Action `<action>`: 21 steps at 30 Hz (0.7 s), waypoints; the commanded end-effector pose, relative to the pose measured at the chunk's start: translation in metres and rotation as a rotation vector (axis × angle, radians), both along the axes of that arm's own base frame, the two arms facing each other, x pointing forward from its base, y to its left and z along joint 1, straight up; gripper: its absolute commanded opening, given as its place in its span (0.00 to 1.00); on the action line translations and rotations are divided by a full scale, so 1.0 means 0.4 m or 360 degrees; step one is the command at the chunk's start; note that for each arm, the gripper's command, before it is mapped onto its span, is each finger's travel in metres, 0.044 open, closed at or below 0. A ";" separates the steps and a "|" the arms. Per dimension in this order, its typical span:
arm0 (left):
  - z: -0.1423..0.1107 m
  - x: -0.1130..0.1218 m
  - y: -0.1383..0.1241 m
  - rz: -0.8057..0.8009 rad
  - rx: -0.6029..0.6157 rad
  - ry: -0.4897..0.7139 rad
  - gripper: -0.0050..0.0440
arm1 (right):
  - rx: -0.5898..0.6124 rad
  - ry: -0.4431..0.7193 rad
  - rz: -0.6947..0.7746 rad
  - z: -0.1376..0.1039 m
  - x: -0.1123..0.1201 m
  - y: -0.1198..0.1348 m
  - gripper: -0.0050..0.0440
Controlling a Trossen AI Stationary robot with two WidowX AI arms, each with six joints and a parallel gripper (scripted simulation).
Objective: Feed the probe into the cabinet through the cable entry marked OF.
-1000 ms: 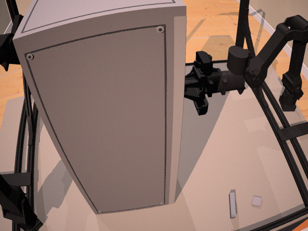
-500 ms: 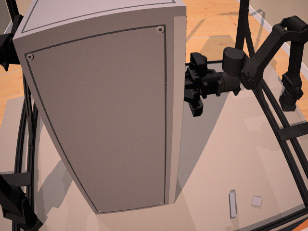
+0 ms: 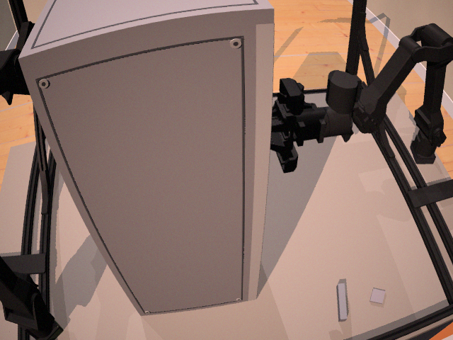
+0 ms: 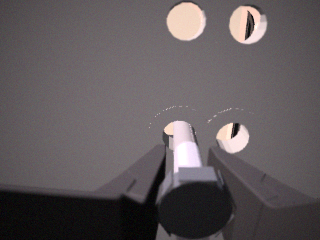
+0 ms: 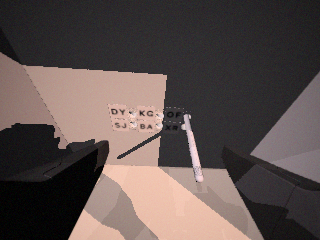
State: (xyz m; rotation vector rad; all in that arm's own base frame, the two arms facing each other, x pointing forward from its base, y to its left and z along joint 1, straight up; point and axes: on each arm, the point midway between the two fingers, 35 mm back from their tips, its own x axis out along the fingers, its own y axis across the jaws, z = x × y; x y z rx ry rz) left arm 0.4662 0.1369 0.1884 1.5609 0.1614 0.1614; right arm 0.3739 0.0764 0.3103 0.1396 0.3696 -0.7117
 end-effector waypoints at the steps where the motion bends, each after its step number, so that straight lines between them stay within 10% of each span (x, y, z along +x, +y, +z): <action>1: 0.000 0.000 0.000 0.0000 0.0000 0.0002 0.40 | -0.0003 -0.0003 -0.0005 0.002 -0.001 -0.001 1.00; 15: 0.000 0.000 0.000 0.0000 0.0000 0.0002 0.98 | -0.0003 -0.0003 -0.0005 0.002 -0.001 -0.001 1.00; 21: 0.000 0.000 0.000 0.0000 0.0000 0.0002 1.00 | -0.0003 -0.0003 -0.0005 0.002 -0.001 -0.001 1.00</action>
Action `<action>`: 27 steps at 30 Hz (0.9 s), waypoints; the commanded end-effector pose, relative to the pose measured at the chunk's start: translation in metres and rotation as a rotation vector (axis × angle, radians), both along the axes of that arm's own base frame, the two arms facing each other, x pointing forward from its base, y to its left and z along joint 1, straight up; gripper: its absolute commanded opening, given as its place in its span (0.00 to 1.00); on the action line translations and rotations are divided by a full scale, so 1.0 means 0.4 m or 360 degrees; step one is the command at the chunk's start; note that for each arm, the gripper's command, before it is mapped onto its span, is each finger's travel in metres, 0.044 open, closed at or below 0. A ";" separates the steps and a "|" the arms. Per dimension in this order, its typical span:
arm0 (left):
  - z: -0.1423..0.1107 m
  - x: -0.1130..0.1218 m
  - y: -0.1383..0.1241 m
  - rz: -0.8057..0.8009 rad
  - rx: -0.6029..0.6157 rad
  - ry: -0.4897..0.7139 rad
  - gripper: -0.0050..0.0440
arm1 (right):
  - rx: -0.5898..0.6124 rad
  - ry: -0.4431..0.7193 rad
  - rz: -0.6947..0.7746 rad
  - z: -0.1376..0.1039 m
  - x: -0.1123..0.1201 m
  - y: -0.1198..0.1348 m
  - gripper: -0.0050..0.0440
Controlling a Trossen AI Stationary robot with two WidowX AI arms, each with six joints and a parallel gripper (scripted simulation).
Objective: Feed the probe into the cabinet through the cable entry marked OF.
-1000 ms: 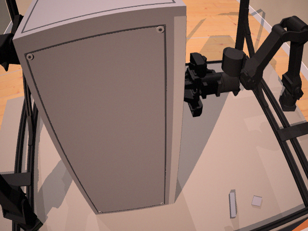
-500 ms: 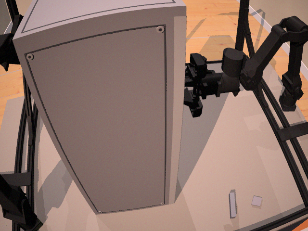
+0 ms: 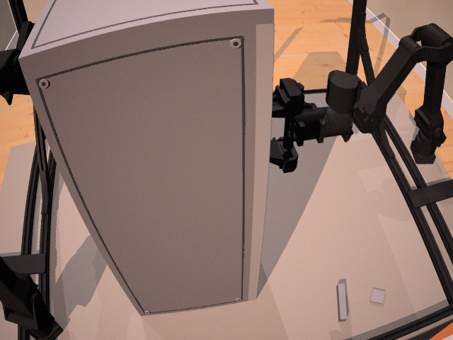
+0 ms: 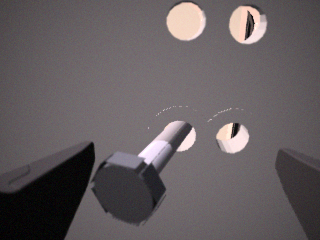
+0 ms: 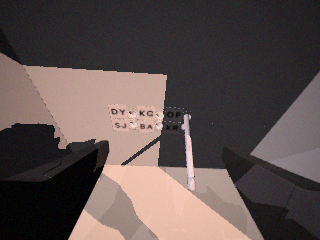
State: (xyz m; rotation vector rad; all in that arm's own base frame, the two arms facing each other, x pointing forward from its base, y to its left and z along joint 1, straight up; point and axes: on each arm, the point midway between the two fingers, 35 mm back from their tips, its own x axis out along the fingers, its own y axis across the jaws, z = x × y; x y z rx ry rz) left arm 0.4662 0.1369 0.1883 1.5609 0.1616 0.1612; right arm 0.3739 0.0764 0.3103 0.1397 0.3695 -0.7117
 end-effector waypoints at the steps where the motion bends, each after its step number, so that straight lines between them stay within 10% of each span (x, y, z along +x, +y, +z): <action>1: 0.000 0.000 0.000 0.0000 0.0000 0.0001 1.00 | -0.0003 -0.0003 -0.0005 0.001 -0.001 -0.001 1.00; 16: 0.001 -0.003 0.000 0.0000 0.0000 0.0001 1.00 | -0.0003 -0.0003 -0.0005 0.001 -0.001 -0.001 1.00; 27: 0.011 -0.131 -0.024 0.0006 -0.0013 0.0012 1.00 | -0.0003 -0.0003 -0.0005 0.001 -0.001 -0.001 1.00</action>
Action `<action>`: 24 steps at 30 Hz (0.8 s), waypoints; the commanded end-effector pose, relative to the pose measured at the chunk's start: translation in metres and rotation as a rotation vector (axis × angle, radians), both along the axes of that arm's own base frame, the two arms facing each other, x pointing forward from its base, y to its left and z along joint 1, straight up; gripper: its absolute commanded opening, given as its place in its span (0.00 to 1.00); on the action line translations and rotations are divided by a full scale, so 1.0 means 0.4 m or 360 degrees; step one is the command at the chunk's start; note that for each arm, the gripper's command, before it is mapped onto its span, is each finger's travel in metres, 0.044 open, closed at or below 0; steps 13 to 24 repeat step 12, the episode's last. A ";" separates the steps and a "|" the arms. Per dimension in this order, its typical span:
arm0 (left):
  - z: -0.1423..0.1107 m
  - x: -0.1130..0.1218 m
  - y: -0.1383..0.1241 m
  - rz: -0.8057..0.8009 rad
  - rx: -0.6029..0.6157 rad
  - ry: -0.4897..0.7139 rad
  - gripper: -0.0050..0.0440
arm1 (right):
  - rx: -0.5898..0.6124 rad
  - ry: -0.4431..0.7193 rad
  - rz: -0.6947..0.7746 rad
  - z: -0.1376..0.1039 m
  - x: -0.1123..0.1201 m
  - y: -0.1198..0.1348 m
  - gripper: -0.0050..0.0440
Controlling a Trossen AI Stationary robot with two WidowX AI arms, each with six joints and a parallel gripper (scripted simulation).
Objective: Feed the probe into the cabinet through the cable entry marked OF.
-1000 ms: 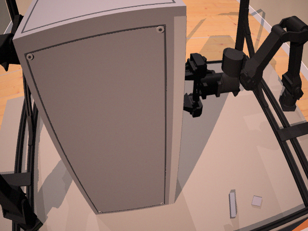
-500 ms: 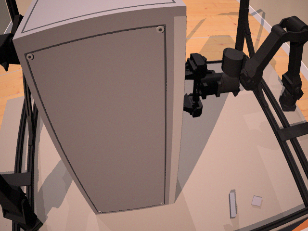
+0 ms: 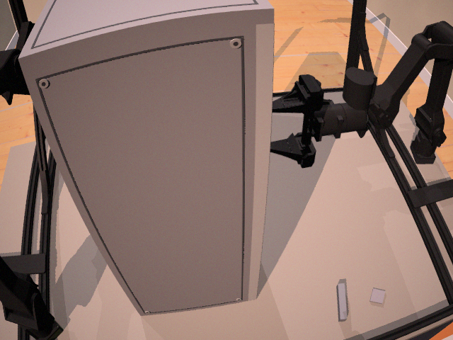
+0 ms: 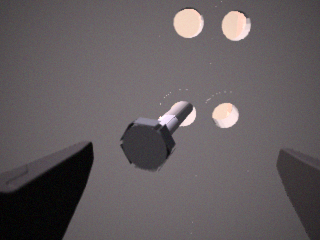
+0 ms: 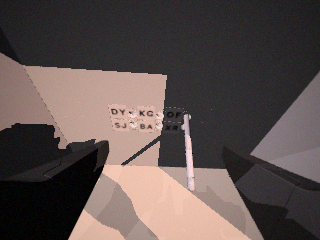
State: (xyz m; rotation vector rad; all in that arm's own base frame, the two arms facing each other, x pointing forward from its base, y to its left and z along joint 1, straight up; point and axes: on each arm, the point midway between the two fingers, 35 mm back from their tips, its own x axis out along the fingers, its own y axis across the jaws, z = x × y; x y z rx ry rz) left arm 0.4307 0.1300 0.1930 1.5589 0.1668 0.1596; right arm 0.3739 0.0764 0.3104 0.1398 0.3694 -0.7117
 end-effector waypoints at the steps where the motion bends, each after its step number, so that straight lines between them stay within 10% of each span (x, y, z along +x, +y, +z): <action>1: -0.001 -0.061 -0.011 0.0003 -0.0011 0.0007 1.00 | -0.0003 -0.0003 -0.0005 0.001 -0.001 -0.001 1.00; 7: -0.011 -0.154 -0.033 0.0007 -0.0020 0.0014 1.00 | -0.0003 -0.0003 -0.0005 0.001 -0.001 -0.001 1.00; 24: -0.008 -0.145 -0.031 0.0008 -0.0014 0.0011 1.00 | -0.0003 -0.0003 -0.0005 0.001 -0.001 -0.001 1.00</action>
